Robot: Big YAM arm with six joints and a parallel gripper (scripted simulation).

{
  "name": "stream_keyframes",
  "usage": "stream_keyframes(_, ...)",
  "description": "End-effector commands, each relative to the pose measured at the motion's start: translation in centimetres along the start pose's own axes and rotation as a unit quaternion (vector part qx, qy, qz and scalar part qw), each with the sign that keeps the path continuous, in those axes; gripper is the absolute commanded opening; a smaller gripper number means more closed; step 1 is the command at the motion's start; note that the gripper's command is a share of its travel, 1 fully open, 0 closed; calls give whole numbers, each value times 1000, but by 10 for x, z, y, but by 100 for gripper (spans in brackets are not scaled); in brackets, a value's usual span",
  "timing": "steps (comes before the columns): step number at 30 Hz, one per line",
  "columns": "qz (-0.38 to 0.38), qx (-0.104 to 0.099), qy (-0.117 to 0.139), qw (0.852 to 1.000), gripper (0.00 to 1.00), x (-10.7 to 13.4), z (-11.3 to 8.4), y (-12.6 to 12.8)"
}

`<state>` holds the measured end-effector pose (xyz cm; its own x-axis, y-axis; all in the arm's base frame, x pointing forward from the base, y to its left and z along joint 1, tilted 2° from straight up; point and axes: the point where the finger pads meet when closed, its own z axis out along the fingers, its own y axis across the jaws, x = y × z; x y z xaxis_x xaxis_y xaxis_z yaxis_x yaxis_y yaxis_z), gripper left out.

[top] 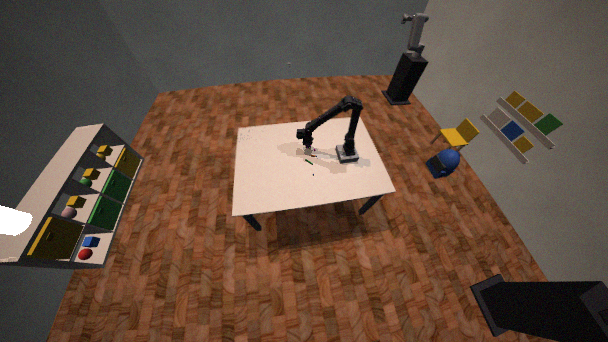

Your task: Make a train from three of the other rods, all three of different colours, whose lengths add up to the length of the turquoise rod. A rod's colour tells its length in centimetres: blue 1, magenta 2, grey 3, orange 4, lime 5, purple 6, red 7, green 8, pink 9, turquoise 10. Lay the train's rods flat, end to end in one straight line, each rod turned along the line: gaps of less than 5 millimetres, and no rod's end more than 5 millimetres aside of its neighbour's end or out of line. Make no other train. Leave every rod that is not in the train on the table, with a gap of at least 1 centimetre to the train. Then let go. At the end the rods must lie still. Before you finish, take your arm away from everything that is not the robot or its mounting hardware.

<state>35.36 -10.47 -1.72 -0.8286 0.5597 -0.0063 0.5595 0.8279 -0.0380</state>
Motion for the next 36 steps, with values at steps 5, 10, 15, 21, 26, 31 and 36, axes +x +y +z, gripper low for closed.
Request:
stream_keyframes(5, 1, -17, -47, 999, 4, -28, -72, 14)
stream_keyframes(10, 1, -17, -48, 999, 4, -26, -99, 13)
stream_keyframes(15, 0, -5, -13, 1000, 4, -7, -77, 6)
stream_keyframes(21, 0, -7, -20, 1000, 4, -11, -77, 7)
stream_keyframes(26, -70, -8, -26, 997, 4, 7, -81, 32)
stream_keyframes(31, -128, -10, -32, 991, 4, 21, -85, 55)
stream_keyframes(36, -159, -10, -33, 987, 4, 30, -85, 66)
